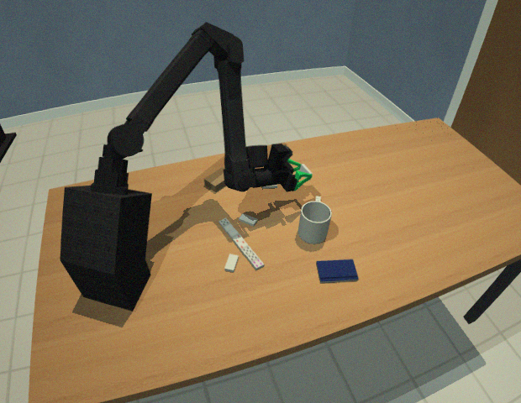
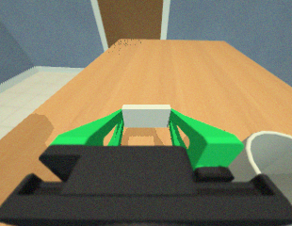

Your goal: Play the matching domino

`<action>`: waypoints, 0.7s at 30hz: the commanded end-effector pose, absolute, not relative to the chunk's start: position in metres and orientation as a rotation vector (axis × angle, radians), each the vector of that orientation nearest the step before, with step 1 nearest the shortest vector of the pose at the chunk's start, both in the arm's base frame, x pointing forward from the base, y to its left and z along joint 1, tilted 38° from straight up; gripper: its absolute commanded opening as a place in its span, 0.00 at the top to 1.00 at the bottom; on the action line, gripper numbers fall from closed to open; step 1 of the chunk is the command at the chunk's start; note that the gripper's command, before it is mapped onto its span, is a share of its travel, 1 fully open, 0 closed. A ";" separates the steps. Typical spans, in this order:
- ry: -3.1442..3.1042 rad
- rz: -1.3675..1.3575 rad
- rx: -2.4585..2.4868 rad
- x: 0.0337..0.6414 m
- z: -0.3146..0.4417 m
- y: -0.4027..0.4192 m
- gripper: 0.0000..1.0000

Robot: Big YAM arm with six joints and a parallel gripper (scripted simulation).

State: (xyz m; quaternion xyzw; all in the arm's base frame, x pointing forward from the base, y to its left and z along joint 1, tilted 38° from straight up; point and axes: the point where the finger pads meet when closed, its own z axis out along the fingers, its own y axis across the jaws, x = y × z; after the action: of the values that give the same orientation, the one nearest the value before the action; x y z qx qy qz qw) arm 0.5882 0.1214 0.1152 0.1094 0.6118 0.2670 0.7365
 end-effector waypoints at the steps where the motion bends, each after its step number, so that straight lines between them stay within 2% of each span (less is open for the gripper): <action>1: 1.276 0.597 0.245 0.590 0.134 0.116 0.47; 21: 1.276 0.597 0.245 0.590 0.134 0.116 0.47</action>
State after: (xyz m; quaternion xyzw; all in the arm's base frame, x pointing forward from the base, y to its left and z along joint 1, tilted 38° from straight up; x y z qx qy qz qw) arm 0.5882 0.1214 0.1152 0.1094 0.6118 0.2670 0.7365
